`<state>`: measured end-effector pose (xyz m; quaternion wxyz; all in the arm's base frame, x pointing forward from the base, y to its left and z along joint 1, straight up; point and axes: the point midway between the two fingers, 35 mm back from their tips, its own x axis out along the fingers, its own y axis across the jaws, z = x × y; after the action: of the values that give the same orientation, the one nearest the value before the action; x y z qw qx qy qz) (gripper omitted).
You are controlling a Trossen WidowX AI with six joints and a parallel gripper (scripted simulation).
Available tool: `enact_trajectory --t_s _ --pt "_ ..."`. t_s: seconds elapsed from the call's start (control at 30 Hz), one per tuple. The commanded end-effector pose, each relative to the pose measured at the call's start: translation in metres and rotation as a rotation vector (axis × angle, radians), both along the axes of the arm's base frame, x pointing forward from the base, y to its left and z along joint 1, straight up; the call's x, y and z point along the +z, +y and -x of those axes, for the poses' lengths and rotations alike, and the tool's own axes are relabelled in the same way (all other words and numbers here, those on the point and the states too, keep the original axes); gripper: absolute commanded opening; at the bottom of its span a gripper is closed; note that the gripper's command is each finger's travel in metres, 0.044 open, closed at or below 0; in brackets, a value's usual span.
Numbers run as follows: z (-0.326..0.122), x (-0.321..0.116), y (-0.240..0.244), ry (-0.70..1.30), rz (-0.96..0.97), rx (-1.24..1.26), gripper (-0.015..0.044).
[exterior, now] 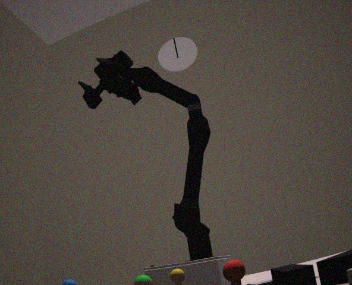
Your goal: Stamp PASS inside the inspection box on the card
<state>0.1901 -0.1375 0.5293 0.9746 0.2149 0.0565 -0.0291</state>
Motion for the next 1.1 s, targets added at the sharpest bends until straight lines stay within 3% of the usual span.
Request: enact_trajectory --t_s 0.0,0.23,0.63,0.87,1.07 --pt "-0.001 -0.001 -0.001 0.003 -0.004 0.002 0.0374" --pt "-0.063 -0.063 -0.024 0.160 -0.113 0.085 0.0210" --pt "-0.158 -0.176 -0.008 0.497 -0.184 0.152 0.0210" --pt "-0.207 -0.277 0.052 0.798 -0.111 0.265 0.0210" --pt "-0.216 -0.361 0.119 1.046 0.047 0.393 0.0210"
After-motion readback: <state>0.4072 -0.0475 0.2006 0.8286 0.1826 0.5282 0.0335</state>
